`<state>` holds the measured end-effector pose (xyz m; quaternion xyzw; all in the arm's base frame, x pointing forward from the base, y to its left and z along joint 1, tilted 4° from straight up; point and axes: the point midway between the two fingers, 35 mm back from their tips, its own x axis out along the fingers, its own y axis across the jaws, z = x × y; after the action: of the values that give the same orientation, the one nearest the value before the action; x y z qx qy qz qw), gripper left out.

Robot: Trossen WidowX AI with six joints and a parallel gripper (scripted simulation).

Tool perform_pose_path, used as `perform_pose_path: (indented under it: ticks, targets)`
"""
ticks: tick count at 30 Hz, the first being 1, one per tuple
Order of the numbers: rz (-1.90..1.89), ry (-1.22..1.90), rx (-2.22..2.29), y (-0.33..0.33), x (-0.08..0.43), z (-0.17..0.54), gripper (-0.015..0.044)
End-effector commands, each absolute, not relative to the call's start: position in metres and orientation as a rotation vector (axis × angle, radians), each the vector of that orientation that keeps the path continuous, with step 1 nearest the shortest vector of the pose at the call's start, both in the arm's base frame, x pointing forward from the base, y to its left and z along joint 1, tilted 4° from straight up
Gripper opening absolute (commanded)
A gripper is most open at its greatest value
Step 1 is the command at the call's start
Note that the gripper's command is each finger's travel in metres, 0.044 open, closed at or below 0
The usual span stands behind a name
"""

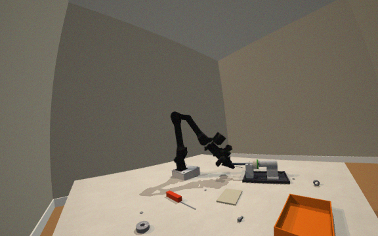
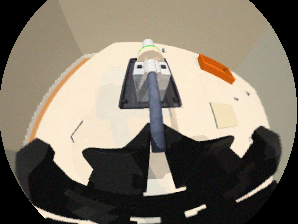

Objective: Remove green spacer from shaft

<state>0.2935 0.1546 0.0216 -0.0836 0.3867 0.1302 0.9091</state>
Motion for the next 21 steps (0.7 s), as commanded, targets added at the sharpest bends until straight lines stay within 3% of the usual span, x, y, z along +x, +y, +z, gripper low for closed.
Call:
perform_pose_path:
  ticks: [1,21]
  targets:
    - [0.263,0.796,-0.170,0.1538,0.2930,0.0218,0.0000]
    - [0.263,0.797,-0.170,0.1532,0.2910,0.0218,0.0000]
